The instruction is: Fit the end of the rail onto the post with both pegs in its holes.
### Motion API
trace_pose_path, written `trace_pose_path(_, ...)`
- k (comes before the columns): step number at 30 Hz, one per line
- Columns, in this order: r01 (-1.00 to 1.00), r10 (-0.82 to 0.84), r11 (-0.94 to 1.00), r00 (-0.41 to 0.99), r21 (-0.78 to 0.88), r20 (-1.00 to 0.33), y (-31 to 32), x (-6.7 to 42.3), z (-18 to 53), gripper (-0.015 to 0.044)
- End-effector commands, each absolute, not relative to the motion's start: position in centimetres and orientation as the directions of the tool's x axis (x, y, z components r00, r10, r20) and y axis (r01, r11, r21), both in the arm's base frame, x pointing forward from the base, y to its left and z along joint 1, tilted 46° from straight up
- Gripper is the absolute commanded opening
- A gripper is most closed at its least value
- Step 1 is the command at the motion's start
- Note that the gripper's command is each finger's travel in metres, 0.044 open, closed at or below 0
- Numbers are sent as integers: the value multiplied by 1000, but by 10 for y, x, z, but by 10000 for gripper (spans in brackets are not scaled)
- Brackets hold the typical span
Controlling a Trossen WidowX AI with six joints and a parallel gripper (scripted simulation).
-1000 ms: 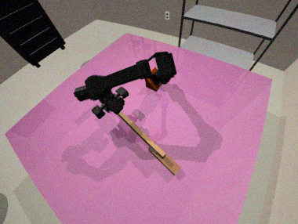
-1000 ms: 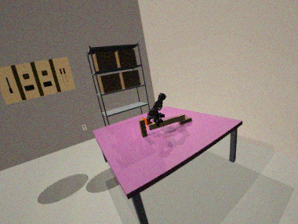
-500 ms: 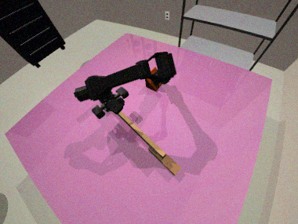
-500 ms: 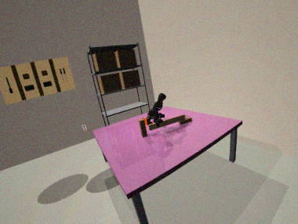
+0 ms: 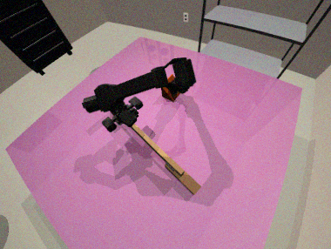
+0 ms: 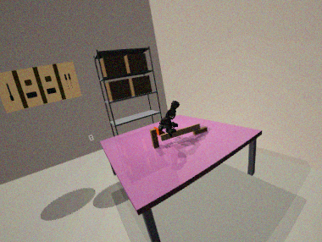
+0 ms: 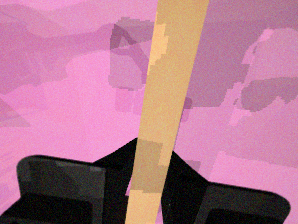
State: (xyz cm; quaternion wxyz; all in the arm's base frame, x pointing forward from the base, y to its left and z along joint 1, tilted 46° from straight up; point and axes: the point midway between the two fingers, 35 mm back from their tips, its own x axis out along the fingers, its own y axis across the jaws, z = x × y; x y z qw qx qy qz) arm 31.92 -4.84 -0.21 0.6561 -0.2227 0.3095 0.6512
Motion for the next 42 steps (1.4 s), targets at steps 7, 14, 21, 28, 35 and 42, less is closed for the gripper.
trace_pose_path(7,-992,717,59,-34,109,-696,-50,320,3,0)
trace_pose_path(14,-992,717,59,-34,109,-696,-50,320,3,0)
trace_pose_path(21,-992,717,59,-34,109,-696,-50,321,2,0)
trace_pose_path(28,-992,717,59,-34,109,-696,-49,321,1,0)
trace_pose_path(35,-992,717,59,-33,109,-696,-49,321,0,0)
trace_pose_path(42,-992,717,59,-33,109,-696,-51,321,-1,0)
